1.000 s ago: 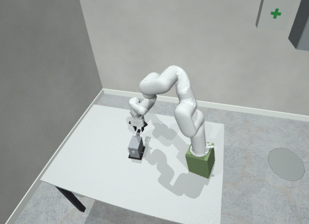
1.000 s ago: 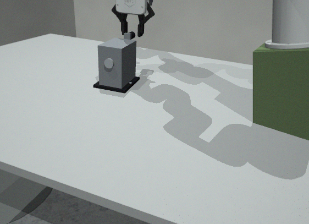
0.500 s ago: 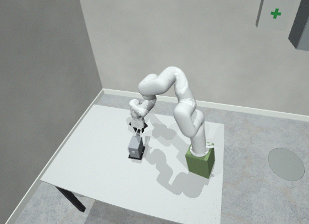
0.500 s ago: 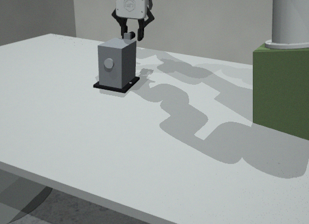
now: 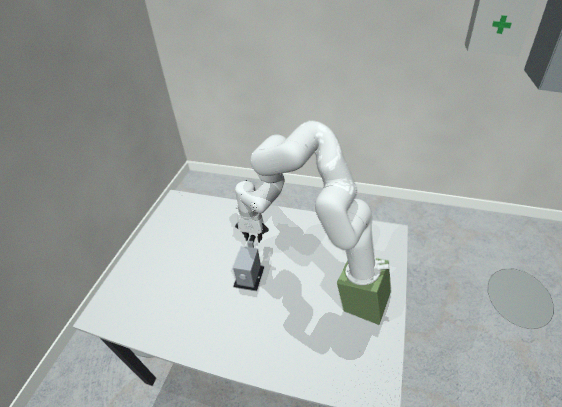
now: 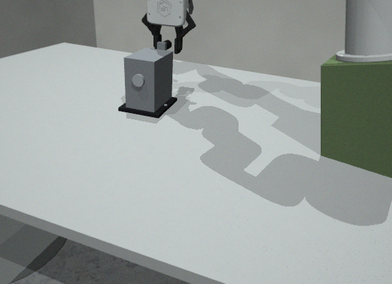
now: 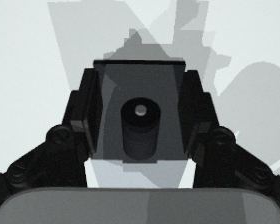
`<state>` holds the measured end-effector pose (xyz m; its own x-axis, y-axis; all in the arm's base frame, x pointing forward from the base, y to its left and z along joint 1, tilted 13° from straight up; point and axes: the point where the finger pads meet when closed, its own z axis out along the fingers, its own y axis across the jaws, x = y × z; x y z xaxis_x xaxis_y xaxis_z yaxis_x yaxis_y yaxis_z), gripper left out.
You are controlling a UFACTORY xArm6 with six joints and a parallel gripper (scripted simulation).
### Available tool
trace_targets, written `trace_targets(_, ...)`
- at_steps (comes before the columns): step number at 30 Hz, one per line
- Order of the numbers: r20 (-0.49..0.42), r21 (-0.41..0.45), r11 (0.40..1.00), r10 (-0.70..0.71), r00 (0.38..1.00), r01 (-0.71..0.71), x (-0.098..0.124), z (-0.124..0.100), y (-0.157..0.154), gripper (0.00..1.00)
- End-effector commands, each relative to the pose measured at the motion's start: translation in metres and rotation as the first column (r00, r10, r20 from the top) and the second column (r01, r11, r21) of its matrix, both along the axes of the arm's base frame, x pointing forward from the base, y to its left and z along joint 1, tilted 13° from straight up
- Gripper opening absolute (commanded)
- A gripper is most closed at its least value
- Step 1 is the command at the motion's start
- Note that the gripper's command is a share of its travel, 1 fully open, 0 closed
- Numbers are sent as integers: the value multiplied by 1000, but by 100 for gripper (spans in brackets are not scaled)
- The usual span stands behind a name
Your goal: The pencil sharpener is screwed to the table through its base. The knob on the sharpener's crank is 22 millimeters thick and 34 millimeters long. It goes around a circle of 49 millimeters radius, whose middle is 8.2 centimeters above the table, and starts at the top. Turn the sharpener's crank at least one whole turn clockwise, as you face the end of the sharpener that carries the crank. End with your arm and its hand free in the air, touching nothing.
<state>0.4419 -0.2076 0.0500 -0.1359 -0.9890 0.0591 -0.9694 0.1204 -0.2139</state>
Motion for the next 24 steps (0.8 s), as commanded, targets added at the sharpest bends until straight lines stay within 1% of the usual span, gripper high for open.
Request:
trace_targets(1,3,-2,1000,0,1000,0,1,1,-1,54)
trace_targets(10,3,-2,1000,0,1000,0,1,1,-1,54)
trace_targets(11,3,-2,1000,0,1000,0,1,1,-1,0)
trace_targets(24,3,-2,1000,0,1000,0,1,1,-1,0)
